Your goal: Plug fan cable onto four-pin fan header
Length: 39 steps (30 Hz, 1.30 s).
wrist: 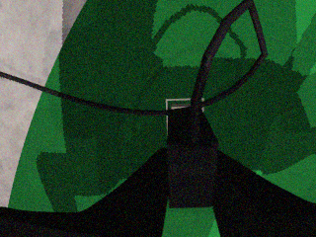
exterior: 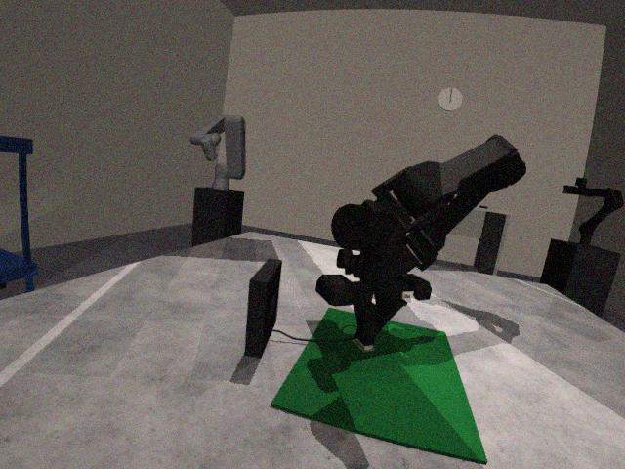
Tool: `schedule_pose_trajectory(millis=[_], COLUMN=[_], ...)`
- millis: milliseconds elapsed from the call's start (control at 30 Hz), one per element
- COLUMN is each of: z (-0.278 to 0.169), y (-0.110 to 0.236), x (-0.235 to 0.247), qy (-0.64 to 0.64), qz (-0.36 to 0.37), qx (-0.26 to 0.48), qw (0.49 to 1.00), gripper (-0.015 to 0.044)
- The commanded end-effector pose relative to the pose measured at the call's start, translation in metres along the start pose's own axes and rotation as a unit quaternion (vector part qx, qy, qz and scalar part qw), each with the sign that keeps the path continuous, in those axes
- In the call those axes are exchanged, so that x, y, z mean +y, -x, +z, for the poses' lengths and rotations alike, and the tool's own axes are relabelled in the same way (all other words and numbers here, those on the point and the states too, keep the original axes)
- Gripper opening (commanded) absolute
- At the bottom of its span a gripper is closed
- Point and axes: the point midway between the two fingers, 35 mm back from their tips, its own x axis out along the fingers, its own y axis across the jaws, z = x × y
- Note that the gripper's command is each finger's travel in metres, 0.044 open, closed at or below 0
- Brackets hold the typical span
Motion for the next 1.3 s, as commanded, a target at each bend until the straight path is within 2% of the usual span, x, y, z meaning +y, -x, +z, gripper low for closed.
schedule_pose_trajectory(millis=[0, 133, 467, 567, 700, 867, 1133, 1267], z=[0.001, 0.001, 0.0, 0.0, 0.0, -0.002, -0.11, -0.12], y=[-0.004, -0.006, -0.003, 0.0, 0.049, 0.052, 0.054, 0.053], x=[-0.001, -0.001, 0.0, 0.0, 0.001, 0.001, -0.013, -0.016], qy=[-0.001, -0.001, 0.0, 0.0, -0.001, -0.002, 0.0, 0.0], qz=[-0.002, -0.002, 0.0, 0.0, -0.001, -0.001, -0.001, -0.002], qx=[0.0, 0.0, 0.0, 0.0, -0.001, -0.001, 0.001, 0.001], qw=[1.0, 1.0, 1.0, 1.0, 1.0, 1.0, 1.0, 1.0], gripper=[0.0, 0.0, 0.026, 0.026, 0.026, 0.026, 0.026, 0.026])
